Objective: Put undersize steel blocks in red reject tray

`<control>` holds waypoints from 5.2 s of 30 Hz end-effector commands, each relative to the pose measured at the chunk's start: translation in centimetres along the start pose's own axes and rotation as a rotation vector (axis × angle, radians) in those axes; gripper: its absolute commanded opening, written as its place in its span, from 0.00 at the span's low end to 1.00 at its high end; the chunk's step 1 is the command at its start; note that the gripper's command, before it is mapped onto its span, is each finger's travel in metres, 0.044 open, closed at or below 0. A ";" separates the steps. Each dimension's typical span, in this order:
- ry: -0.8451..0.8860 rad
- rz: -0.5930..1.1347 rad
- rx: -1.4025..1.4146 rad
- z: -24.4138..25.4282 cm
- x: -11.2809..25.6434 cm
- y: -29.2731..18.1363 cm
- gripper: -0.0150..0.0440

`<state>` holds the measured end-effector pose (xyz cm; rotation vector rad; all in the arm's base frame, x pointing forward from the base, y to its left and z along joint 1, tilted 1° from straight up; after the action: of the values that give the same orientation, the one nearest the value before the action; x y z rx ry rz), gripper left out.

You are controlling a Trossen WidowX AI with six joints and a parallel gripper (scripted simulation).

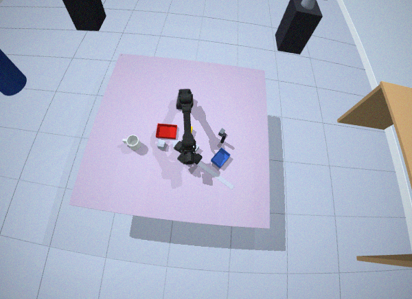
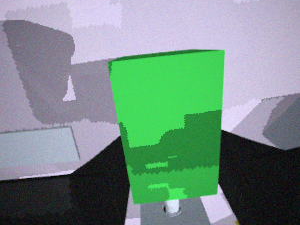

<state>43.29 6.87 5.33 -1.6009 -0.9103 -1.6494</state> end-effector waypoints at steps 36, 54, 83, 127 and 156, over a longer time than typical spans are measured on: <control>0.007 -0.008 -0.005 0.1 0.3 -1.4 0.25; 0.007 -0.007 -0.005 0.1 0.3 -2.2 0.25; 0.002 -0.005 -0.003 -0.1 0.0 -3.0 0.25; 0.007 -0.009 -0.006 0.0 0.2 -0.7 0.25; 0.006 -0.010 -0.006 0.0 0.2 0.2 0.25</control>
<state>43.29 6.78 5.33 -1.6022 -0.9043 -1.6636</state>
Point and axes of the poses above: the point midway between the two fingers, 35 mm back from their tips, its own x axis back along the fingers, its own z axis across the jaws, y = z × x, the point moved 5 cm from there along x, back along the fingers, and after that the axes turned 2 degrees about -x, right-handed, at the moved point
